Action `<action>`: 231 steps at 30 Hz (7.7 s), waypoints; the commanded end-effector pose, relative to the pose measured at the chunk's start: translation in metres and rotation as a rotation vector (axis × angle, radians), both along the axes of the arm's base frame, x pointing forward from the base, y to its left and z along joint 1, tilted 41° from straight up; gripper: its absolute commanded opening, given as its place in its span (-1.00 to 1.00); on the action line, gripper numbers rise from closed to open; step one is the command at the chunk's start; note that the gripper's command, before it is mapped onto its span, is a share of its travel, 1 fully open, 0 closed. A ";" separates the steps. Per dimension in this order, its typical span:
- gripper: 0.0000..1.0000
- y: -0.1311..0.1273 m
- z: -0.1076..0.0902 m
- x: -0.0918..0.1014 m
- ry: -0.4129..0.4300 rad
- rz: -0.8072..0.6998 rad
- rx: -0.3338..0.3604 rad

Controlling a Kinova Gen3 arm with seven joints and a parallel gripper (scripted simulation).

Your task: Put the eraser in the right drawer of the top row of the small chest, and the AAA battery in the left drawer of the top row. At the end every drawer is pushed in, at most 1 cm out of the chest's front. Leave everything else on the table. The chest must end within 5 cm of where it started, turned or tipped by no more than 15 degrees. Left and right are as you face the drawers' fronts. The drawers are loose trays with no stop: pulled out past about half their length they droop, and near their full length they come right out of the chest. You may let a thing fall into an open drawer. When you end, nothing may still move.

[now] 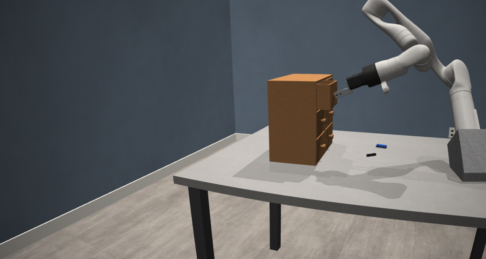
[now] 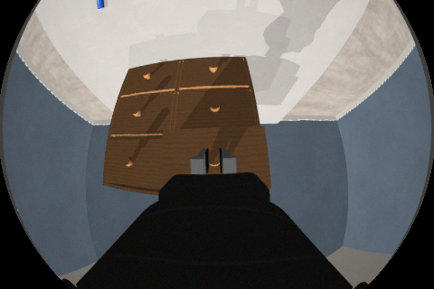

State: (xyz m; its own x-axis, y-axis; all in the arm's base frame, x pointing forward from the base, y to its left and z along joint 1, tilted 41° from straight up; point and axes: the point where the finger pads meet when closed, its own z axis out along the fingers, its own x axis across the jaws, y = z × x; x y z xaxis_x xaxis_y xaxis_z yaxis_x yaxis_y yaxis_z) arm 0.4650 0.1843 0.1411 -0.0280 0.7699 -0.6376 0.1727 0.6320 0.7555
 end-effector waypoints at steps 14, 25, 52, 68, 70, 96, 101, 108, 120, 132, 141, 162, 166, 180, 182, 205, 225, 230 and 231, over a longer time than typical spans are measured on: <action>-0.26 0.001 -0.003 -0.015 0.002 0.008 -0.003; -0.26 0.000 -0.003 -0.020 0.002 0.008 -0.003; -0.14 0.000 -0.003 -0.022 0.002 0.008 -0.003; 0.34 0.000 -0.003 -0.022 0.002 0.008 -0.003; 0.34 -0.001 -0.004 -0.024 0.002 0.007 -0.003; 0.34 -0.007 -0.009 -0.072 0.002 0.008 -0.003; 0.34 -0.006 -0.007 -0.081 0.002 0.008 -0.003; 0.34 -0.004 -0.003 -0.104 0.002 0.008 -0.003; 0.34 -0.002 0.000 -0.124 0.002 0.008 -0.003; 0.34 -0.002 0.000 -0.124 0.003 0.007 -0.003; 0.34 -0.002 0.001 -0.125 0.011 0.000 -0.004; 0.34 0.001 0.004 -0.129 0.059 -0.041 -0.006; 0.34 0.002 0.006 -0.131 0.078 -0.056 -0.006; 0.34 0.007 0.011 -0.138 0.155 -0.120 -0.010; 0.34 0.007 0.013 -0.139 0.171 -0.134 -0.010; 0.34 0.020 0.028 -0.159 0.388 -0.314 -0.019; 0.34 0.034 0.047 -0.183 0.644 -0.527 -0.029; 0.34 0.036 0.050 -0.187 0.686 -0.562 -0.031; 0.34 0.037 0.051 -0.188 0.699 -0.573 -0.032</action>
State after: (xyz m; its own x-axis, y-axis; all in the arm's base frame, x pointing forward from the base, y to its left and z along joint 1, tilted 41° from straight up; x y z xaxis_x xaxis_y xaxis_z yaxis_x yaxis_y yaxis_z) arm 0.2760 0.2196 0.1904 -0.0457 0.7617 -0.6463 0.8681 0.3504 0.3516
